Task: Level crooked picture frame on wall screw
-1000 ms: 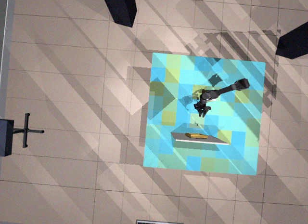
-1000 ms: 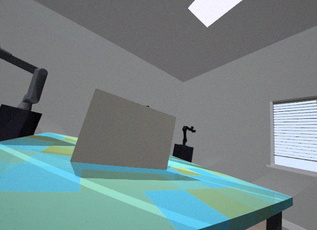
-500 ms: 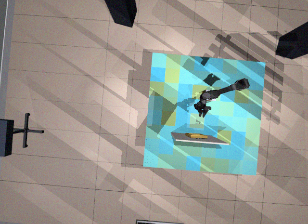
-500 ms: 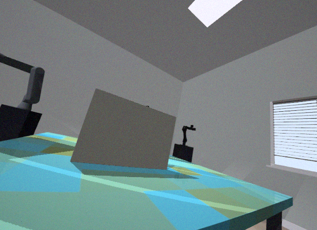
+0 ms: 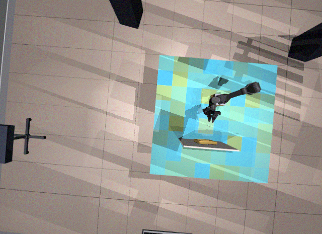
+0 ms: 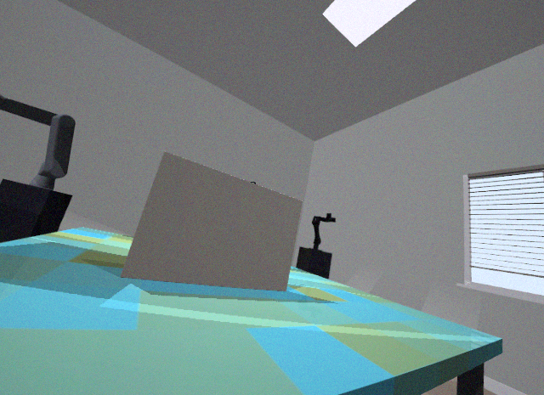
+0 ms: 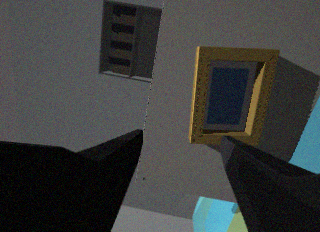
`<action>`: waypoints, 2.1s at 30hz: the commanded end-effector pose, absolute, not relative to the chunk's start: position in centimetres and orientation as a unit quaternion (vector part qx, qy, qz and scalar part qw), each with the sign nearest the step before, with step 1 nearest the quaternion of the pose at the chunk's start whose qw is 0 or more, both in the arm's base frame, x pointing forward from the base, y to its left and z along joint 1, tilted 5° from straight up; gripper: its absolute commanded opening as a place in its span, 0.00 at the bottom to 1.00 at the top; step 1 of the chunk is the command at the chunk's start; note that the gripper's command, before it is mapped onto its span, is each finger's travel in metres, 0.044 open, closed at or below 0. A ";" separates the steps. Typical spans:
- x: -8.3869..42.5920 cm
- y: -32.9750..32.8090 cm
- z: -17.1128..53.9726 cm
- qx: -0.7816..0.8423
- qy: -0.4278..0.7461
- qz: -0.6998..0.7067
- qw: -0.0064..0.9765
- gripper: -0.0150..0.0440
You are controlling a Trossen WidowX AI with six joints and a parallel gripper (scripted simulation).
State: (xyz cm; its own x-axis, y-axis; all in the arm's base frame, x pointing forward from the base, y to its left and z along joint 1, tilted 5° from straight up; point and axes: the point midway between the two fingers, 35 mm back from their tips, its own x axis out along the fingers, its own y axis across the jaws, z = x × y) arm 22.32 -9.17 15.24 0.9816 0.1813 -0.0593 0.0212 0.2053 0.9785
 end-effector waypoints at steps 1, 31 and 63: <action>22.3 -9.1 15.3 0.625 0.081 0.055 0.775 0.69; 22.3 -9.1 15.3 0.625 0.081 0.055 0.775 0.69; 24.4 -9.5 14.2 0.626 0.082 0.052 0.774 0.69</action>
State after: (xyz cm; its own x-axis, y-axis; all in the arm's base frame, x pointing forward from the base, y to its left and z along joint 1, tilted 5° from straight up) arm 23.25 -9.37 14.93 0.9818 0.1812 -0.0563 0.0148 0.2227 0.9748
